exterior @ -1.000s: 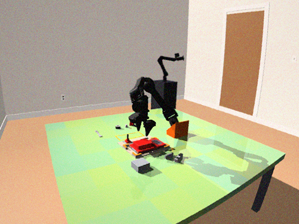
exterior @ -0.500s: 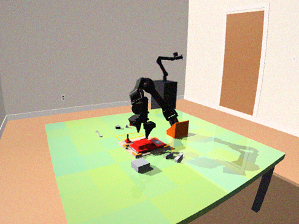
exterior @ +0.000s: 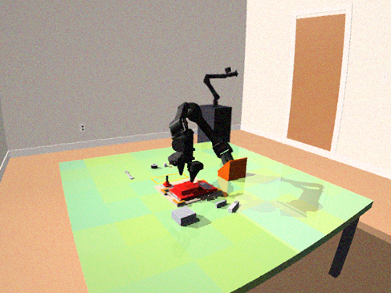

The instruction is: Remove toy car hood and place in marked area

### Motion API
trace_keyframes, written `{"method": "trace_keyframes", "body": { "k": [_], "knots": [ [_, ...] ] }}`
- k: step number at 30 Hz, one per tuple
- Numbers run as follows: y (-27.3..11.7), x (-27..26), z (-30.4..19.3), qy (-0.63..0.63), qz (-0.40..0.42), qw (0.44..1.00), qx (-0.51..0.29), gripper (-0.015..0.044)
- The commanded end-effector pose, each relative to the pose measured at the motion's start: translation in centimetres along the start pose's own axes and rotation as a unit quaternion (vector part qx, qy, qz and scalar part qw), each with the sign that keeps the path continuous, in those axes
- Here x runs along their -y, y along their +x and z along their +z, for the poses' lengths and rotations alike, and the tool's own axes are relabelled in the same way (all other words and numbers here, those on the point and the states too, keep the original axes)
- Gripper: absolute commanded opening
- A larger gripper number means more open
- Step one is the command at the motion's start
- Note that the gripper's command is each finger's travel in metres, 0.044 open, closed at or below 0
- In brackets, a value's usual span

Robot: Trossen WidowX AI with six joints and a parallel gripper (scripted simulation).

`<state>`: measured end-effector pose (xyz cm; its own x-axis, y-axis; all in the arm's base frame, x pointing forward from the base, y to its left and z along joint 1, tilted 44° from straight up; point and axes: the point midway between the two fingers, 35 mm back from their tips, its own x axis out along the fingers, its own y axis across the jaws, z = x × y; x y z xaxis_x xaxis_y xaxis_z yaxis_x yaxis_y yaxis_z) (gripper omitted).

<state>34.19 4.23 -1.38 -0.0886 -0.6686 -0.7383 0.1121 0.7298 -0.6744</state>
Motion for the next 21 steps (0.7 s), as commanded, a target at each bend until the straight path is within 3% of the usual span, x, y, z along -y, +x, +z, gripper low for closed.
{"method": "trace_keyframes", "body": {
  "k": [1,21],
  "knots": [
    [0.5,0.1,-0.1,-0.003,-0.003,1.000,-0.001,0.0440],
    [1.9,0.0,-0.1,-0.003,-0.004,1.000,-0.001,0.0440]
  ]
}}
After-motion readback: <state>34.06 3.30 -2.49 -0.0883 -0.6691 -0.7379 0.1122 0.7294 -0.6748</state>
